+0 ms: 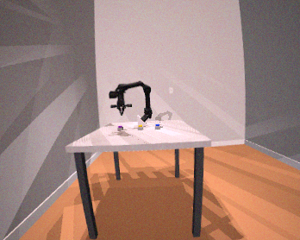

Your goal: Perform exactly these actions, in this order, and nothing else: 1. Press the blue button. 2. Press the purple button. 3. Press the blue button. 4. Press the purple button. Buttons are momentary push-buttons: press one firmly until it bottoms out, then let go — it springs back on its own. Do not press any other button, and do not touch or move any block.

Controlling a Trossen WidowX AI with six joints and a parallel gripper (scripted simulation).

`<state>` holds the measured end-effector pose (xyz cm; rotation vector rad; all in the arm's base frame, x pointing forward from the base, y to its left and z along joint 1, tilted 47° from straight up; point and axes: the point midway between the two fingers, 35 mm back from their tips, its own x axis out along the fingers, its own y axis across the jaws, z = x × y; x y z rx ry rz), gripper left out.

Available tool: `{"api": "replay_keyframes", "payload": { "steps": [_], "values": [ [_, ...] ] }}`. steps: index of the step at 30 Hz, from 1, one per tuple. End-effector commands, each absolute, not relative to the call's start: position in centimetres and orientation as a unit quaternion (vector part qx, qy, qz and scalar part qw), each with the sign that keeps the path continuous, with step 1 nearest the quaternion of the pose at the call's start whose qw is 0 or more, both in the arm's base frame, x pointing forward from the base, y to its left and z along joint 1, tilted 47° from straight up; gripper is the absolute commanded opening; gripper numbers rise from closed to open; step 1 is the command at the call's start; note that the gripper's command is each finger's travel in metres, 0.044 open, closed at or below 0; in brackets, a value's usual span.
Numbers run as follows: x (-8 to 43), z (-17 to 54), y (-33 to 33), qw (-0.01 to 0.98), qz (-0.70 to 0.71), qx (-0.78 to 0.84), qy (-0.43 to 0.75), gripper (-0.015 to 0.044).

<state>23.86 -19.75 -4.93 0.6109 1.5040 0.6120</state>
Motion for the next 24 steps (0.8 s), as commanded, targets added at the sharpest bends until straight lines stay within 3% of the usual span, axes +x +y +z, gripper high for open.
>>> {"api": "replay_keyframes", "payload": {
  "steps": [1, 24],
  "values": [
    [22.6, -7.2, -21.0, 0.645, 0.277, 0.266, 0.660, 0.0020],
    [22.5, -12.2, -15.9, 0.646, 0.278, 0.267, 0.659, 0.0020]
  ]
}}
